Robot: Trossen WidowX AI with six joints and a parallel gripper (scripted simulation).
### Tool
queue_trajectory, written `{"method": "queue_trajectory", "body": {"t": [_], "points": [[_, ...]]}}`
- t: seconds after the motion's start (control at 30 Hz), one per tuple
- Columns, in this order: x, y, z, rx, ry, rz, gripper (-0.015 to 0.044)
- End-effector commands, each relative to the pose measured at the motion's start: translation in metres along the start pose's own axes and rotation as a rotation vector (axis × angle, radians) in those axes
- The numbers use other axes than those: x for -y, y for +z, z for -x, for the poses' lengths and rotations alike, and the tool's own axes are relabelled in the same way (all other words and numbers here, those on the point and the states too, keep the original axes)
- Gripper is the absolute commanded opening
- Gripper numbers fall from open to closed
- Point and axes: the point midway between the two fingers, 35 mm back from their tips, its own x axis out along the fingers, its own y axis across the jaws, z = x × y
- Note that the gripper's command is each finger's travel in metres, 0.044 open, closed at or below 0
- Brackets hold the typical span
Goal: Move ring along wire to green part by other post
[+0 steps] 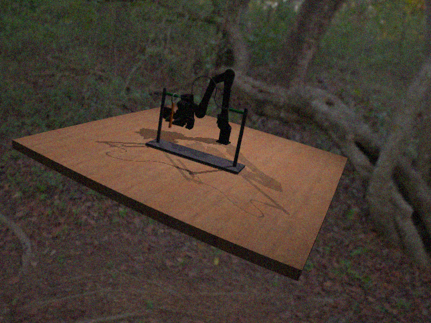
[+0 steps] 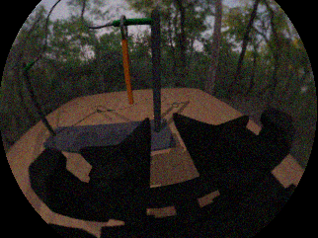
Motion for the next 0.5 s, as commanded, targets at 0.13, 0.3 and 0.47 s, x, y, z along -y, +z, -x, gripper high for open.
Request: {"method": "queue_trajectory", "body": {"t": [0.13,0.3,0.47], "points": [[-0.047,-0.03,0.028,0.021,0.079,-0.11,0.016],[-0.046,-0.028,0.025,0.019,0.079,-0.109,0.016],[-0.044,-0.007,0.006,0.012,0.081,-0.106,0.016]]}}
